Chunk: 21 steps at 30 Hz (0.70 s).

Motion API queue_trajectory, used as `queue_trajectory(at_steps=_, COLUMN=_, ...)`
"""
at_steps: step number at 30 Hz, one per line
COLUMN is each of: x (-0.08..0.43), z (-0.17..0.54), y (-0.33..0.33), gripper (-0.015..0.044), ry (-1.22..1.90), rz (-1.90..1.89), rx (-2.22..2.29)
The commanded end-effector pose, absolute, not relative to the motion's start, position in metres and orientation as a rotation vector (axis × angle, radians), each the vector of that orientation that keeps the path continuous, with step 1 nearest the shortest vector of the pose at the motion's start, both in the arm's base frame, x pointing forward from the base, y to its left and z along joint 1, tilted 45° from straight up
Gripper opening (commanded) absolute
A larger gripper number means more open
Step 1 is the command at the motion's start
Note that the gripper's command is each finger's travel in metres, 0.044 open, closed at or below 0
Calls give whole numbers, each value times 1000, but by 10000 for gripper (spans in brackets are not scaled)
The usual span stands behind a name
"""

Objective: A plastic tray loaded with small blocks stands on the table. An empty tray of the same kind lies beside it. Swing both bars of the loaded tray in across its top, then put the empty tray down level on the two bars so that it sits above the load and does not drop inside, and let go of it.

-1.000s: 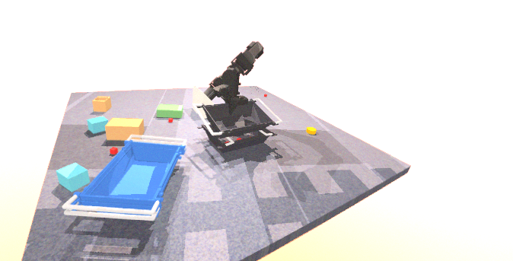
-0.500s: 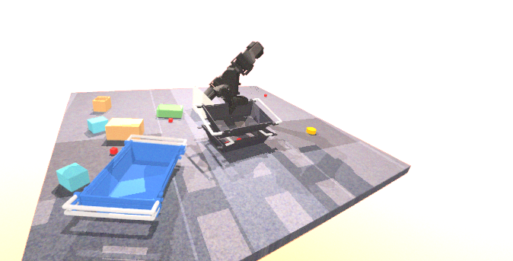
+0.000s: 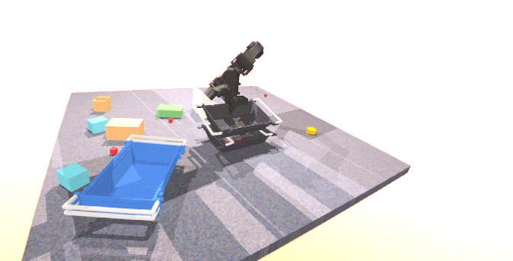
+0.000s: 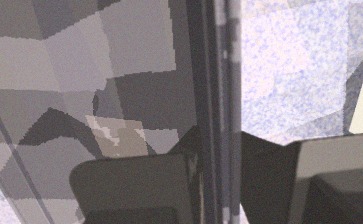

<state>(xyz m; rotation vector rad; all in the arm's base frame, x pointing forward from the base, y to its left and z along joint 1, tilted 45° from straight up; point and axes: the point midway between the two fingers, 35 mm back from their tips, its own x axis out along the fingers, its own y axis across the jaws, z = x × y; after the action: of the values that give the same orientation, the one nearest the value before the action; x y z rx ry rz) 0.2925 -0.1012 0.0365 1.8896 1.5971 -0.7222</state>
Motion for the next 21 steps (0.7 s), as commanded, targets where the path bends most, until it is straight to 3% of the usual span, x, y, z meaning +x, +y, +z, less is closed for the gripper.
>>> queue_trajectory(at_steps=1, x=292, z=36, y=-99, gripper=0, ry=1601, rz=-722, rx=1887)
queue_trajectory(at_steps=21, x=290, z=32, y=-88, gripper=0, ry=1620, rz=-720, rx=1872)
